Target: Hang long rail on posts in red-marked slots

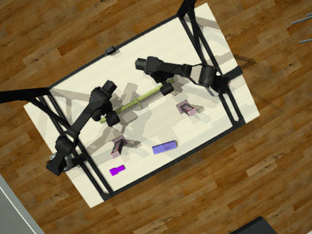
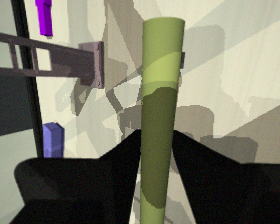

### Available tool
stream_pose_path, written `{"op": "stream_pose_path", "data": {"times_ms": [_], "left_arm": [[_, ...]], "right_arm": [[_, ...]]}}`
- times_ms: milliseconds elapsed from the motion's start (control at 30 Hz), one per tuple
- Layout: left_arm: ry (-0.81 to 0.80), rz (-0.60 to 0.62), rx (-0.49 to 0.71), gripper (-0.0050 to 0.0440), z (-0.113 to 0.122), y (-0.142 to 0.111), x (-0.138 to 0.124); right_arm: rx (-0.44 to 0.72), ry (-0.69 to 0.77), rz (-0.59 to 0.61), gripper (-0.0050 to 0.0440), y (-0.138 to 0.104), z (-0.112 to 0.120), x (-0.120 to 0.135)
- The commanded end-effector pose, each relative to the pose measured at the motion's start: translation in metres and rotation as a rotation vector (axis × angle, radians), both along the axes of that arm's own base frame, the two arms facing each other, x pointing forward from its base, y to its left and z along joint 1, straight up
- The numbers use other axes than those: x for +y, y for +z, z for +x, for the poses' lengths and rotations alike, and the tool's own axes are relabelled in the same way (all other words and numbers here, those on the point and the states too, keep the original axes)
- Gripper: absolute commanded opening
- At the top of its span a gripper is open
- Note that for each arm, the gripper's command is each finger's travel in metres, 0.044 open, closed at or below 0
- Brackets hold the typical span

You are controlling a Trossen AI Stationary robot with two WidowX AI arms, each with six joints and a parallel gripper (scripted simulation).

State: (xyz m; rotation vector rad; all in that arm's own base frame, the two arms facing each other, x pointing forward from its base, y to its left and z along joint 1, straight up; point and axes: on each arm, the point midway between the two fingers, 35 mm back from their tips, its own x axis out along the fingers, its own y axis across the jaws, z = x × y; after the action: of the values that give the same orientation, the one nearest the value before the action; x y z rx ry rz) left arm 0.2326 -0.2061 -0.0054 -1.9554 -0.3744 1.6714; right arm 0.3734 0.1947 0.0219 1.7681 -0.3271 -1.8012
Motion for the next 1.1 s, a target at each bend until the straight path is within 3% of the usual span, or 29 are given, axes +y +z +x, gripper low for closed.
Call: {"op": "stream_pose_path", "data": {"times_ms": [0,167,567,933,1067], "left_arm": [[0.001,-0.010,-0.003,0.0440,-0.003,0.013,-0.009],[0.001,-0.009,-0.004,0.0440,-0.010,0.036,-0.021],[0.001,-0.009,-0.004,0.0440,-0.008,0.036,-0.025],[0.019,-0.197,0.081,0.0176,-0.003,0.031,-0.008],[0.018,-0.238,0.094,0.0160,-0.003,0.030,-0.005]], "right_arm": [[0.004,0.000,-0.001,0.0000,0.000,0.000,0.000],[0.004,0.000,-0.001,0.0000,0.000,0.000,0.000],[0.004,0.000,-0.001,0.0000,0.000,0.000,0.000],[0.004,0.000,-0.001,0.0000,0.000,0.000,0.000],[0.004,0.000,-0.001,0.0000,0.000,0.000,0.000]]}}
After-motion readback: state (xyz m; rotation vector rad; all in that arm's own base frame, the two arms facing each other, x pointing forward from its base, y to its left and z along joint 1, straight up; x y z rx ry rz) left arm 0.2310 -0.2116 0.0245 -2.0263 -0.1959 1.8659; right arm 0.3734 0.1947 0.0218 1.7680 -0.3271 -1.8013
